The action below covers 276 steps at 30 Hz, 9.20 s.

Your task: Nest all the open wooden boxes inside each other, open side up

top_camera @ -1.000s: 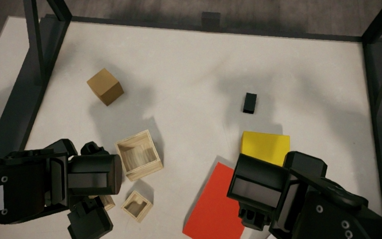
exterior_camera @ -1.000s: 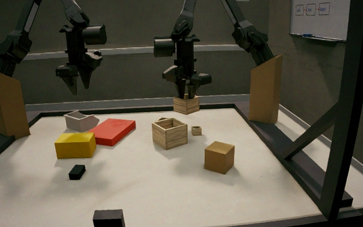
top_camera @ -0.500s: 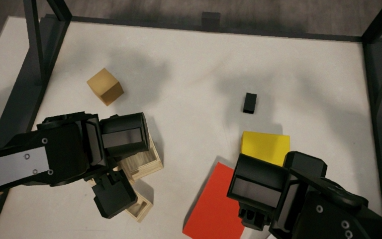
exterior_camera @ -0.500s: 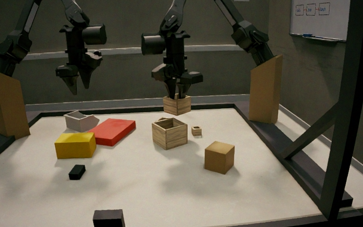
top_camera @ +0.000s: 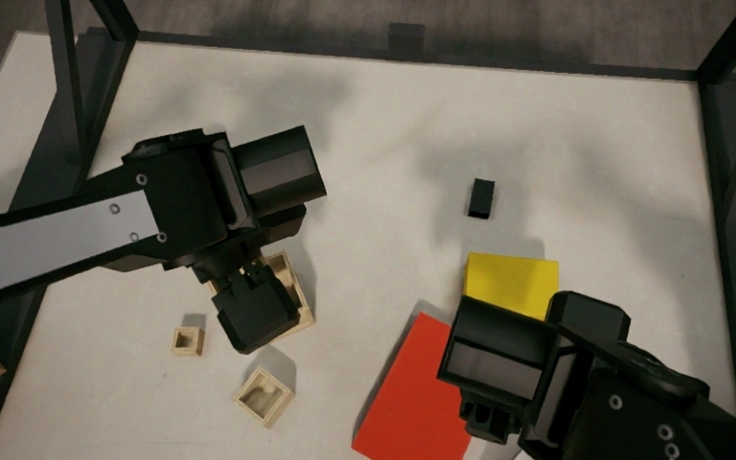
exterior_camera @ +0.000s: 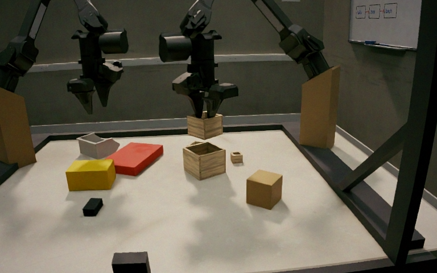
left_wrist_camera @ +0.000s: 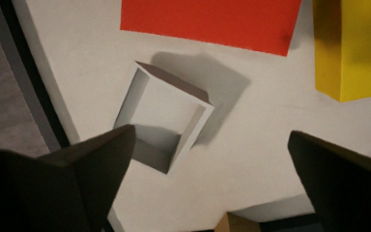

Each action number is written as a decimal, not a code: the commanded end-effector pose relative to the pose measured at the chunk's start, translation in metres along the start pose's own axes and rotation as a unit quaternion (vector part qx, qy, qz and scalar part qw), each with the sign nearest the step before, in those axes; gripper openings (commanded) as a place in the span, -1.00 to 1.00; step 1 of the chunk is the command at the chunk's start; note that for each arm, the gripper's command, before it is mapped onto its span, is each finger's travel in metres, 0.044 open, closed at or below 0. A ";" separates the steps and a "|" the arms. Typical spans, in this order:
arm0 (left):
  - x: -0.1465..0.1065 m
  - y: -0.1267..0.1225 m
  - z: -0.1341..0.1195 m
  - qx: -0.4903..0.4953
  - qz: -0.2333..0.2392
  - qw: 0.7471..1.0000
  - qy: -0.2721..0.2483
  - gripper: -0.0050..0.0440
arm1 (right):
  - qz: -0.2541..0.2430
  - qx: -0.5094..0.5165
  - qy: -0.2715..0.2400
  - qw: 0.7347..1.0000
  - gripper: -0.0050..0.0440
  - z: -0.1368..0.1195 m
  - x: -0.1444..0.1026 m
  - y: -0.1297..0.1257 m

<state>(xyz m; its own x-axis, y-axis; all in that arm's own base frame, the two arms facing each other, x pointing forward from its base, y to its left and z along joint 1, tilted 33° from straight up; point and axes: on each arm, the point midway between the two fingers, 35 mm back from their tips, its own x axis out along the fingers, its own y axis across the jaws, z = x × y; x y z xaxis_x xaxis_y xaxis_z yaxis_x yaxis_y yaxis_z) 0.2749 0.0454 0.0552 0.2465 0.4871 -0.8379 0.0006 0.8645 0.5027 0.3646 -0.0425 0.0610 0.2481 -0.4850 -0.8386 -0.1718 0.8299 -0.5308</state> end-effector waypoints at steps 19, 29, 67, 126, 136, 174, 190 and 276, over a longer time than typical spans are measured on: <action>-0.002 -0.028 0.083 0.002 0.061 0.989 -0.136 0.84 | -0.004 0.007 -0.010 1.000 0.30 0.016 -0.012 0.002; -0.012 -0.055 0.129 -0.016 0.096 0.969 -0.226 0.84 | -0.004 0.007 -0.010 1.000 0.30 0.016 -0.012 0.002; -0.073 -0.160 0.187 -0.178 0.167 0.860 -0.448 0.84 | -0.004 0.007 -0.010 1.000 0.30 0.016 -0.012 0.002; -0.087 -0.186 0.174 -0.341 0.147 0.785 -0.495 0.84 | -0.004 0.007 -0.010 1.000 0.30 0.016 -0.012 0.002; -0.083 -0.177 0.180 -0.339 0.151 0.784 -0.497 0.84 | -0.005 -0.020 -0.008 1.000 0.30 0.018 -0.011 0.003; -0.083 -0.177 0.180 -0.339 0.151 0.784 -0.497 0.84 | -0.009 -0.554 -0.007 0.833 0.30 0.017 -0.013 0.002; -0.083 -0.177 0.180 -0.339 0.151 0.784 -0.497 0.84 | -0.011 -0.751 -0.004 0.661 0.30 0.017 -0.013 0.002; -0.083 -0.177 0.180 -0.339 0.151 0.784 -0.497 0.84 | 0.011 -0.994 0.011 0.109 0.30 0.012 0.028 0.005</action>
<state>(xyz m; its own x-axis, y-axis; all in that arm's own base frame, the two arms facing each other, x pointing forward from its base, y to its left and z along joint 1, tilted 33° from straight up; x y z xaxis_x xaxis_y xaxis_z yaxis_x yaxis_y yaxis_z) 0.4266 -0.1687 0.0688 0.7705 0.6360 0.0422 -0.6341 0.7580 0.1531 0.3819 -0.0467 0.0354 0.2239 -0.5054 -0.8333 -0.0428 -0.8593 0.5096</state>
